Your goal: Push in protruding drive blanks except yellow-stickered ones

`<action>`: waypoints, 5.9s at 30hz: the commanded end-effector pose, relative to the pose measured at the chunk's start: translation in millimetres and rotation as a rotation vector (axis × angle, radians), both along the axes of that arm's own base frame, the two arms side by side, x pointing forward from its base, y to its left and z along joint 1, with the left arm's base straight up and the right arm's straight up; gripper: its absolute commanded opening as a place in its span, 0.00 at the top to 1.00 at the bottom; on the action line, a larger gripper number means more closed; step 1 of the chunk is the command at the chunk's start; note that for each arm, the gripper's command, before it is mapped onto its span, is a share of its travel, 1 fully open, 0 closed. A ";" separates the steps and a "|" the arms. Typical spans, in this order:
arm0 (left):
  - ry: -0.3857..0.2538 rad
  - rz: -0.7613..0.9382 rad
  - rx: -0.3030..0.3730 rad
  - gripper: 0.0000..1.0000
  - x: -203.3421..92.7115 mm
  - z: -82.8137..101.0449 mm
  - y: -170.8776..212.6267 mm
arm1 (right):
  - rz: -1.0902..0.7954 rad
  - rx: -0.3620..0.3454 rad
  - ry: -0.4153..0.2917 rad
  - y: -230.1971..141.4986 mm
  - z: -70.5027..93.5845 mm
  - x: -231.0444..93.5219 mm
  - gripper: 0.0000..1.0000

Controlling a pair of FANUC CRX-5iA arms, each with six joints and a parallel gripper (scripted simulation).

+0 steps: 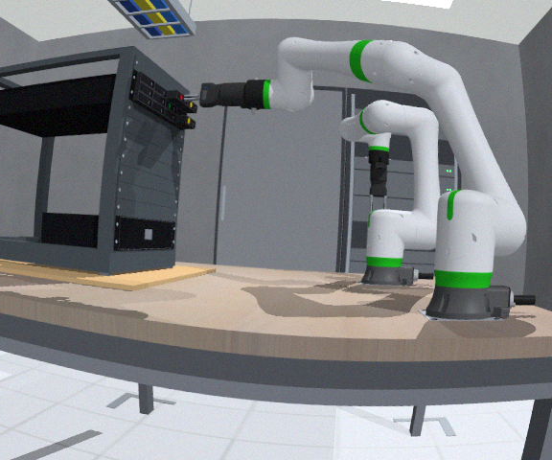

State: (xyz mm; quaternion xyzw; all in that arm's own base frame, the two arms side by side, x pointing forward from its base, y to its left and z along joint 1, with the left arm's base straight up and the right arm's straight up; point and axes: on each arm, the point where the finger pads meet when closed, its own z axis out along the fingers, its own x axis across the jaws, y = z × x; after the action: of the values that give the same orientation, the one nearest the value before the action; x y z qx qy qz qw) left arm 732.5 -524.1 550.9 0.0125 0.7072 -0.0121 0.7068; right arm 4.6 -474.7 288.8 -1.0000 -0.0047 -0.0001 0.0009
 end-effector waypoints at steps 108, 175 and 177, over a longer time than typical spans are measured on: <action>-0.002 0.000 -0.002 1.00 35.5 2.5 -0.8 | 0.000 -0.002 0.000 -0.2 0.8 -0.1 0.00; -0.002 0.000 -0.002 1.00 42.8 2.5 -1.0 | 0.000 -0.002 0.000 -0.2 0.8 -0.1 0.00; -0.002 0.000 -0.002 1.00 42.8 2.5 -1.0 | 0.000 -0.002 0.000 -0.2 0.8 -0.1 0.00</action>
State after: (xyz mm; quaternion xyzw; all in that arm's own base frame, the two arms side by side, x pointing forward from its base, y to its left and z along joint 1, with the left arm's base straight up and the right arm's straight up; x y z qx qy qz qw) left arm 775.6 -525.4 551.0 0.0124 0.7072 -0.0121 0.7068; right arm 4.6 -474.7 288.8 -1.0000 -0.0047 -0.0001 0.0009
